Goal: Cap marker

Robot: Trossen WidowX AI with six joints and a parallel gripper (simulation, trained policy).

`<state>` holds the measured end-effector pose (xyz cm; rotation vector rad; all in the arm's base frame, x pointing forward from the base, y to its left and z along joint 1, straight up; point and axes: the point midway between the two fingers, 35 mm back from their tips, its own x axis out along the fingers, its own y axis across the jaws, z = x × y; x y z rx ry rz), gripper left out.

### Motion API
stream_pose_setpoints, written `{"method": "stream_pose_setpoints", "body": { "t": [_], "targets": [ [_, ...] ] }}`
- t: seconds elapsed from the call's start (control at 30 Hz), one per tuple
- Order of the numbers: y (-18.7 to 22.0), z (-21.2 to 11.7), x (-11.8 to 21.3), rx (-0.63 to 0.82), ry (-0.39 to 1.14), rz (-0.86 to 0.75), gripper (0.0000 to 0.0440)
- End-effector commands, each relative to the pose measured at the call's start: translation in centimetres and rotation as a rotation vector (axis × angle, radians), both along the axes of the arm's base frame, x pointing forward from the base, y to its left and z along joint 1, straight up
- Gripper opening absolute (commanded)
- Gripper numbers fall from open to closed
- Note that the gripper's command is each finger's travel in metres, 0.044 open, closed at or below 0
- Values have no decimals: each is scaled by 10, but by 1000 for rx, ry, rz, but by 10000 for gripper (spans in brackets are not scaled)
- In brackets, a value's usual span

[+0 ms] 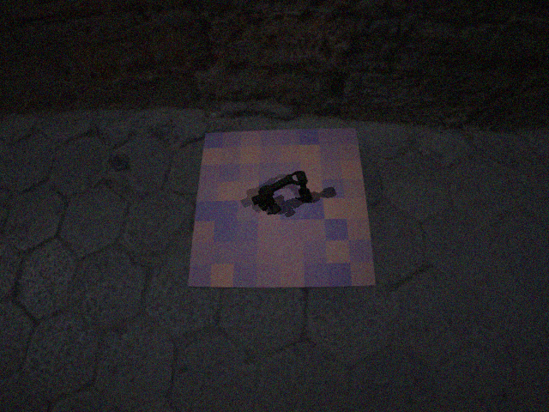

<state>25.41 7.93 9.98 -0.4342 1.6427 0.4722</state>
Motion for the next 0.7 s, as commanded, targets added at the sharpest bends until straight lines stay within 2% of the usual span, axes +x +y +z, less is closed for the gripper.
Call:
{"method": "stream_pose_setpoints", "body": {
  "t": [0.0,0.2,0.3,0.63,0.67],
  "targets": [
    [-2,-11,-15,-6,67,8,124],
    [-2,-11,-15,-6,69,9,158],
    [-3,-9,-20,0,79,19,192],
    [-3,-4,-26,24,45,52,433],
    [-3,-4,-25,28,37,54,440]
  ]
}}
